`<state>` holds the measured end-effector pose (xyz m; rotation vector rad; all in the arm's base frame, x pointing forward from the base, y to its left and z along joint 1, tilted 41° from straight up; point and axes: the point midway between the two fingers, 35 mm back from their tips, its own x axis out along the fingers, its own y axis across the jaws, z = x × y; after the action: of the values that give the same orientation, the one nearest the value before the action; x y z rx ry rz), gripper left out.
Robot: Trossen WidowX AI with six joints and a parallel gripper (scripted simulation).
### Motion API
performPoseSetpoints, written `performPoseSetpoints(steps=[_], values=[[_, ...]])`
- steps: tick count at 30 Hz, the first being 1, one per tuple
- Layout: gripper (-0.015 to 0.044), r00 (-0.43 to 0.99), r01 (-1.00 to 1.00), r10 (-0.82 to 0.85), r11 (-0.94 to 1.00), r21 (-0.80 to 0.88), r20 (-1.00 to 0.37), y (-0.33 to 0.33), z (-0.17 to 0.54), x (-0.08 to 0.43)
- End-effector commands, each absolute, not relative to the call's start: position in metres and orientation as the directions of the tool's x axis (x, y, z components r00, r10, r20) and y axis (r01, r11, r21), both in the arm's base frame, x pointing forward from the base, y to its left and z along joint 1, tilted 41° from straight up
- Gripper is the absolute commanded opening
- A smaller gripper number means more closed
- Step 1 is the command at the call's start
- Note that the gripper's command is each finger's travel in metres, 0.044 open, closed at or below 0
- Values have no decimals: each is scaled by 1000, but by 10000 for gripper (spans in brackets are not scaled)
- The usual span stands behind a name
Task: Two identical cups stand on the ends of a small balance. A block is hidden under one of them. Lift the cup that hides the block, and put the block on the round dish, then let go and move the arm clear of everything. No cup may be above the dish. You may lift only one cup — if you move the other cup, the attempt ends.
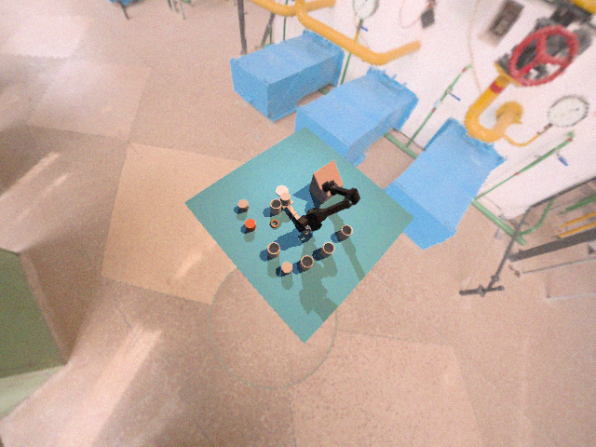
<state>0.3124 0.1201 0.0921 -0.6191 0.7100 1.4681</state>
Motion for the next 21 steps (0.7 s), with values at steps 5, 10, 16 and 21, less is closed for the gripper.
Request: performPoseSetpoints(steps=[5, 10, 16, 21], values=[[0, -9, -999, 656, 25, 34, -754, 111, 102, 317], [0, -9, -999, 656, 25, 34, -755, 106, 107, 318], [0, -9, -999, 656, 25, 34, -755, 101, 113, 318], [0, -10, -999, 656, 25, 34, -755, 97, 117, 318]])
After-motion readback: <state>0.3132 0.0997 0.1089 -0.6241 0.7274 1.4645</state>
